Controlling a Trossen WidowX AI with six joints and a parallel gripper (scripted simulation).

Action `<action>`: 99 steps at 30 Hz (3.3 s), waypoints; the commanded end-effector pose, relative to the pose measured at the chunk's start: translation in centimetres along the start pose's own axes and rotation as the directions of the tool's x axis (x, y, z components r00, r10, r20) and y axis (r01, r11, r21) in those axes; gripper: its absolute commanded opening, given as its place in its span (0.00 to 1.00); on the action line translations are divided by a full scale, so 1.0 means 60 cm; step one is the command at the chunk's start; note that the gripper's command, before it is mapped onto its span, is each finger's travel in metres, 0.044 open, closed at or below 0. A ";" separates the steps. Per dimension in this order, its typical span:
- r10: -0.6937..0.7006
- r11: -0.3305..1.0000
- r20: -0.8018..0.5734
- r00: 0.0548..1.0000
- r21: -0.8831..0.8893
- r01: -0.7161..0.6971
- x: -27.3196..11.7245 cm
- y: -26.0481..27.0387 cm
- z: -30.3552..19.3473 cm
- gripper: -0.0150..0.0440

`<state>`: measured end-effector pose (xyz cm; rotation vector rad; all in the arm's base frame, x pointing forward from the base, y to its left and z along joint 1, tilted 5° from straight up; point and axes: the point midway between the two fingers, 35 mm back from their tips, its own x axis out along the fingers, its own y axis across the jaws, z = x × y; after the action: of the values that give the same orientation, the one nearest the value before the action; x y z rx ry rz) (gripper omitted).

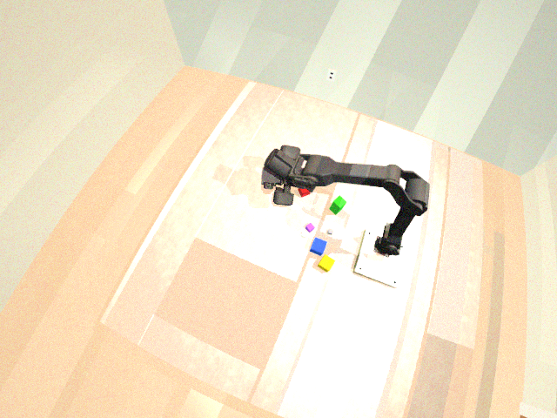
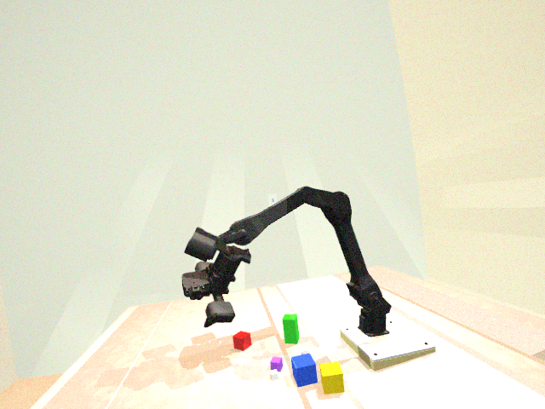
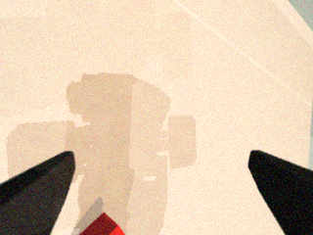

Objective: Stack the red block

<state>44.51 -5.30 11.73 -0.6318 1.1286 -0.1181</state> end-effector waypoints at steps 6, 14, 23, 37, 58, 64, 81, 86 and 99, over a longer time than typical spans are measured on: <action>0.257 0.847 -0.201 0.945 0.517 -0.121 0.022 -0.019 -0.082 1.00; 0.480 0.531 -0.313 0.820 0.847 0.013 0.009 -0.030 -0.150 1.00; 0.520 0.462 -0.326 0.790 0.885 0.061 0.003 -0.031 -0.161 1.00; 0.520 0.463 -0.326 0.790 0.884 0.061 0.068 0.014 -0.189 1.00; 0.520 0.463 -0.326 0.790 0.884 0.061 0.100 0.037 -0.202 1.00; 0.520 0.463 -0.326 0.790 0.884 0.061 0.112 0.045 -0.208 1.00; 0.520 0.463 -0.326 0.790 0.884 0.061 0.127 0.056 -0.215 1.00; 0.520 0.463 -0.326 0.790 0.884 0.061 0.127 0.056 -0.215 1.00; 0.520 0.463 -0.326 0.790 0.884 0.061 0.126 0.056 -0.215 0.50</action>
<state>35.88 -10.93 0.33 0.5660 1.5258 -0.6362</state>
